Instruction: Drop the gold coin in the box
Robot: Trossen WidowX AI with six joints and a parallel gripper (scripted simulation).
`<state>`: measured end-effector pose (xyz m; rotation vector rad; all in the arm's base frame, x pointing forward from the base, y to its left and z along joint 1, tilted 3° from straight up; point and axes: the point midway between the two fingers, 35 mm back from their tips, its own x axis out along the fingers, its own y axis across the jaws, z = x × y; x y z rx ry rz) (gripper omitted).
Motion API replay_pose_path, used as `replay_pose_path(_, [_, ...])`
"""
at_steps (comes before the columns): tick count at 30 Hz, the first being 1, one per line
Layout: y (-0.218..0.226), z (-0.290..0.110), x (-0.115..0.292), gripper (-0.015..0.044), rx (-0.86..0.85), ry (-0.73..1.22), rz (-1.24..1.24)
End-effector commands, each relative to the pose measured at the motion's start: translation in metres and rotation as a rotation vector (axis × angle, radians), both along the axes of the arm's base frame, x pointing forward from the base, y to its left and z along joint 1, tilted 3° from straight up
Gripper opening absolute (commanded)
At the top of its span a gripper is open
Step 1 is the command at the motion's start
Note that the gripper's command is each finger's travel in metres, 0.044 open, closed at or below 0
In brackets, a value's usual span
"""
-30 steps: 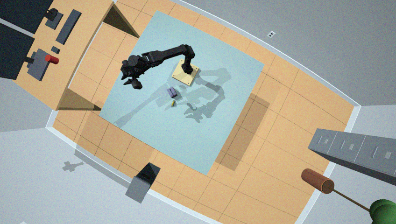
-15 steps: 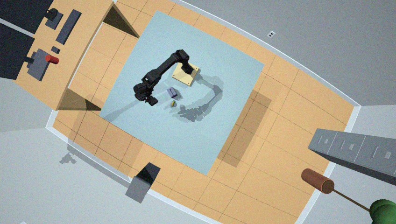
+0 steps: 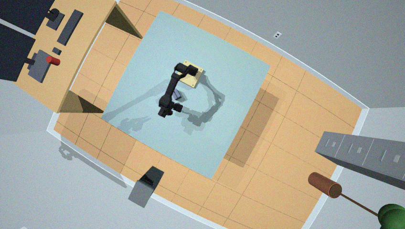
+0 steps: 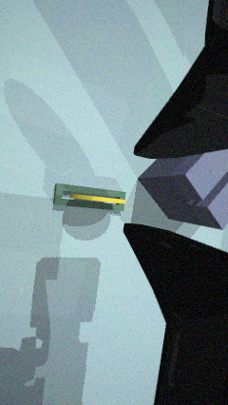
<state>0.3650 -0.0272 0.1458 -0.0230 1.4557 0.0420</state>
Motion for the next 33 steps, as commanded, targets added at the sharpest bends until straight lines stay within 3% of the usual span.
replay_pose_path(1, [0.004,-0.003,-0.006,0.0161,0.005,0.032,0.021])
replay_pose_path(6, [0.006,-0.036,-0.005,0.0161,0.005,0.033,0.021])
replay_pose_path(33, [0.007,-0.081,-0.003,0.0161,0.005,0.033,0.021])
